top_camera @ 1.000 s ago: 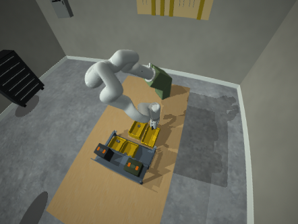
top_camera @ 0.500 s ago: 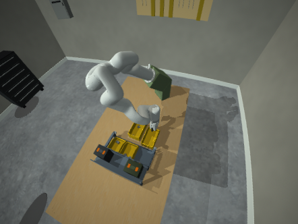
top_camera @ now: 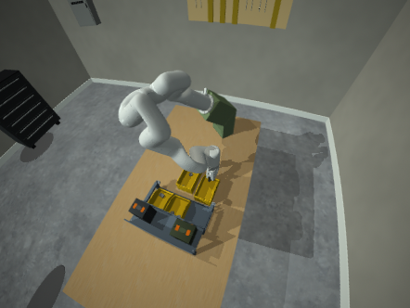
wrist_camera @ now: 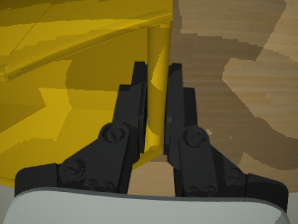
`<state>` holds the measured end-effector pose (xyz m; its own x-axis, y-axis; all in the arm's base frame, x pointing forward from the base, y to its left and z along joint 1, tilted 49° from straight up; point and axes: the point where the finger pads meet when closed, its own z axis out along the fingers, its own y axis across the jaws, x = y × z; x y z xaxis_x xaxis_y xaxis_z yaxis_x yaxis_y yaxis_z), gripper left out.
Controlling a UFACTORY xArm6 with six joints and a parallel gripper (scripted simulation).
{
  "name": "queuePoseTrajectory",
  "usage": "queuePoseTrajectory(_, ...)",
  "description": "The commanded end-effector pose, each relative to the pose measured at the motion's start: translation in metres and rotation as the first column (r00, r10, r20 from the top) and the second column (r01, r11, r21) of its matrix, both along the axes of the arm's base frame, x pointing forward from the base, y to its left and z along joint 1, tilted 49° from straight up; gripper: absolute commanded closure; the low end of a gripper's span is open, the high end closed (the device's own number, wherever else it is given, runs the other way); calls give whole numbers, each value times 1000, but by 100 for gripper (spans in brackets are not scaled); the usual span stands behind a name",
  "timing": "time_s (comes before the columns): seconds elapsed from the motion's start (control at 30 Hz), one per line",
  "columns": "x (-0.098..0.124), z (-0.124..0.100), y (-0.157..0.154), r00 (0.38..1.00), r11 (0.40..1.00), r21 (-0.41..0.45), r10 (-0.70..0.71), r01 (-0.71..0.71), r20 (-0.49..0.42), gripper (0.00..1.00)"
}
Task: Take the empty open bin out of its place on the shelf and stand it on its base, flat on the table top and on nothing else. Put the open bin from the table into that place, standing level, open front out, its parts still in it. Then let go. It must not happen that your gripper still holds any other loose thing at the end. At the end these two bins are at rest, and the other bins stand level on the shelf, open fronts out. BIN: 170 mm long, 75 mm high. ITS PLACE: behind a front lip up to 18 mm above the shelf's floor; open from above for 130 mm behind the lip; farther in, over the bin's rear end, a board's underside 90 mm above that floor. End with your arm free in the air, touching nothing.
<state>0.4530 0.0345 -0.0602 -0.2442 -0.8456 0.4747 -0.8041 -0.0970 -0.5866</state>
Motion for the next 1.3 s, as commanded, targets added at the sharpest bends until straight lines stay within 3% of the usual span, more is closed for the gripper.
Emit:
queuePoseTrajectory(0.0, 1, -1, 0, 1000, 1000, 1, 1, -1, 1, 100)
queuePoseTrajectory(0.53, 1, -1, 0, 1000, 1000, 1, 1, -1, 1, 100)
queuePoseTrajectory(0.57, 1, -1, 0, 1000, 1000, 1, 1, -1, 1, 5)
queuePoseTrajectory(1.27, 1, -1, 0, 1000, 1000, 1, 1, -1, 1, 5)
